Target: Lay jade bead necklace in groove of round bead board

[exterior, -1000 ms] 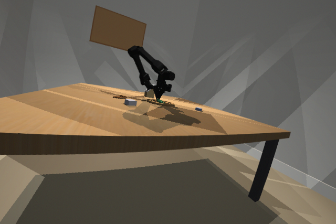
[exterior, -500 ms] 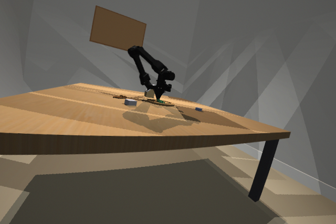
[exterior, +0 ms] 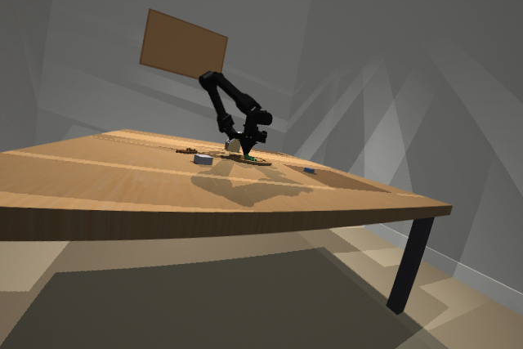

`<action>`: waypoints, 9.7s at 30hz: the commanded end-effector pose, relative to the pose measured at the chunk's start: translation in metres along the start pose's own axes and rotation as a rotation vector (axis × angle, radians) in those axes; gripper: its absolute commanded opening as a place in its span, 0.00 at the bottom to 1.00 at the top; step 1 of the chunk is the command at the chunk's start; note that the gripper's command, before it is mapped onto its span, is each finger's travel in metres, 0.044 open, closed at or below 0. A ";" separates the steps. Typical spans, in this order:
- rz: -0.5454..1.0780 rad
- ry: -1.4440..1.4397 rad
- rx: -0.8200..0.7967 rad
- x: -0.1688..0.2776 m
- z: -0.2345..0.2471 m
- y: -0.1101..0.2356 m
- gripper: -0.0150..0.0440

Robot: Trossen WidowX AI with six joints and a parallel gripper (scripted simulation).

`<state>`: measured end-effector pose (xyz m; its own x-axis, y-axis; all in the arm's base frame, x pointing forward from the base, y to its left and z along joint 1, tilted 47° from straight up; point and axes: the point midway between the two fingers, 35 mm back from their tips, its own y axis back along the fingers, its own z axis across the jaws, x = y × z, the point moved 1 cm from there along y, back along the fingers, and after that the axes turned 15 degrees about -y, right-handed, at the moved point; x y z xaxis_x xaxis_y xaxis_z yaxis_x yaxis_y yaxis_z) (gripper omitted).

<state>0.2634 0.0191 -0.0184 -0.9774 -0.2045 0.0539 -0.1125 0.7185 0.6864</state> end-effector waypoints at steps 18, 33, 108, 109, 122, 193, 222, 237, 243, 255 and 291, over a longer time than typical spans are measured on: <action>0.001 0.006 0.005 0.011 0.008 0.006 0.25; -0.005 -0.003 0.006 0.008 0.007 0.003 0.48; -0.001 -0.138 0.005 0.007 0.001 0.002 0.46; 0.000 -0.137 0.005 0.007 0.001 0.000 0.46; -0.001 -0.147 -0.001 0.006 0.001 0.000 0.28; -0.005 -0.143 0.005 0.008 0.018 0.004 0.48; 0.000 -0.137 0.005 0.009 0.018 0.007 1.00; -0.002 -0.444 0.004 -0.021 0.005 0.019 0.90; -0.004 -0.861 0.004 -0.058 -0.018 0.035 0.90; -0.005 -0.959 0.004 -0.066 -0.024 0.039 0.90; -0.006 -0.959 0.006 -0.066 -0.025 -0.002 0.90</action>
<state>0.3344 0.0170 -0.0029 -0.7001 0.4304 -0.5698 -0.1175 0.7177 0.6864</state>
